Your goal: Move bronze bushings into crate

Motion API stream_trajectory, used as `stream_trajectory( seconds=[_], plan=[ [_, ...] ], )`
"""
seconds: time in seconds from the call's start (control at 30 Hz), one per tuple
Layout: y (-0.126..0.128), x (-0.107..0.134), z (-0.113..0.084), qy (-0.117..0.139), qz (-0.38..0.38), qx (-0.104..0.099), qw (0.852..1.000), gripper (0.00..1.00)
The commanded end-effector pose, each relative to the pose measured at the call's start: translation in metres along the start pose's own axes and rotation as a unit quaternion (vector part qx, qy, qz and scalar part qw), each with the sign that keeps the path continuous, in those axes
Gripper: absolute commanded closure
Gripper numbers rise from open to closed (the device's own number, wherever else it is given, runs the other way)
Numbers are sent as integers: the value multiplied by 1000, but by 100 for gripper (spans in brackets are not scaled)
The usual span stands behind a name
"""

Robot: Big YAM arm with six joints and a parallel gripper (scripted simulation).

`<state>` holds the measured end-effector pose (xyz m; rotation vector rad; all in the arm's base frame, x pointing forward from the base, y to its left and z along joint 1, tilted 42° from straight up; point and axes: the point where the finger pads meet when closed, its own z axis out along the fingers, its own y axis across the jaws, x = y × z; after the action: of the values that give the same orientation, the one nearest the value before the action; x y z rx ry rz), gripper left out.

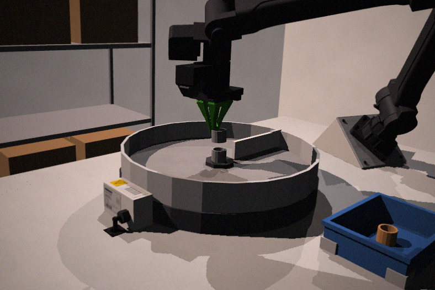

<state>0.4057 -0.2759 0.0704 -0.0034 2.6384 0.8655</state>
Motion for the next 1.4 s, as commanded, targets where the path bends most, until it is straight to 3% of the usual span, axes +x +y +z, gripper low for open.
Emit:
stream_trajectory(
  seconds=[0.0,1.37],
  plan=[
    [-7,5,-12,-12,11,10,1000,100],
    [-11,13,-4,-9,5,7,1000,100]
  ],
)
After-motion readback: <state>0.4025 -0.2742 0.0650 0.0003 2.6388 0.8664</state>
